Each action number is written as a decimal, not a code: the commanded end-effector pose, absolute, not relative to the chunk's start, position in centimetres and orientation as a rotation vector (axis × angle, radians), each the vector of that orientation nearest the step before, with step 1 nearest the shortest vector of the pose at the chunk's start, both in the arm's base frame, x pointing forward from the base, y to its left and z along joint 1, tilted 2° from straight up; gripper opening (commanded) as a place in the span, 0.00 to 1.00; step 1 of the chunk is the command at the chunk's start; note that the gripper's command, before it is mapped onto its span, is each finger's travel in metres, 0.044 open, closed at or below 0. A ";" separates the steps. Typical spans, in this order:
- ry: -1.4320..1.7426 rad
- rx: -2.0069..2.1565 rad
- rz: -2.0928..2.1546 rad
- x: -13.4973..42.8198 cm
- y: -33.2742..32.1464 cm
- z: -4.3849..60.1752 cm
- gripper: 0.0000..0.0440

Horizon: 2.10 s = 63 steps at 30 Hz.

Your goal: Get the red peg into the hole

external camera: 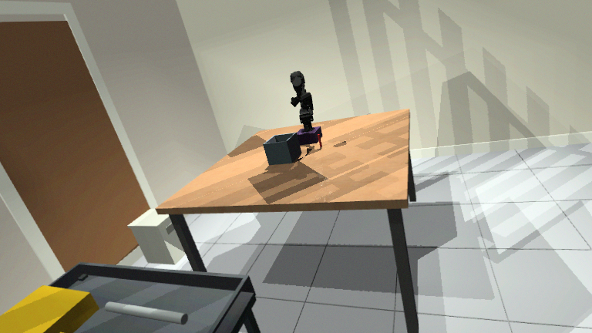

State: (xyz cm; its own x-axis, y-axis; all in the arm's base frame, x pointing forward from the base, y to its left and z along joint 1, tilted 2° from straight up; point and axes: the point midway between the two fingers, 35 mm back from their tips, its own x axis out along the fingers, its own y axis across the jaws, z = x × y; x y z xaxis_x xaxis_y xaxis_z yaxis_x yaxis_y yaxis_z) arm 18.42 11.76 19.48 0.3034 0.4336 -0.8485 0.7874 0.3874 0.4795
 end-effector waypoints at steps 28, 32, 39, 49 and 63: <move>1.467 1.089 -0.983 14.5 13.1 11.2 1.00; 1.461 1.042 -1.006 14.3 13.0 10.2 1.00; 1.444 0.973 -1.035 14.3 12.6 7.9 1.00; 1.403 0.927 -1.054 14.6 11.8 4.3 0.99; 1.352 0.937 -1.066 15.0 11.4 0.4 0.81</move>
State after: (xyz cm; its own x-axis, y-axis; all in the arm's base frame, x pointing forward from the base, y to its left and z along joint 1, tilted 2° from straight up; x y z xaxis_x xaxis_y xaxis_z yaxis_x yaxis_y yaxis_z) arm 15.17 11.69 1.46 -0.0645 -0.0340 -0.9973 0.9553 0.2868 -0.0715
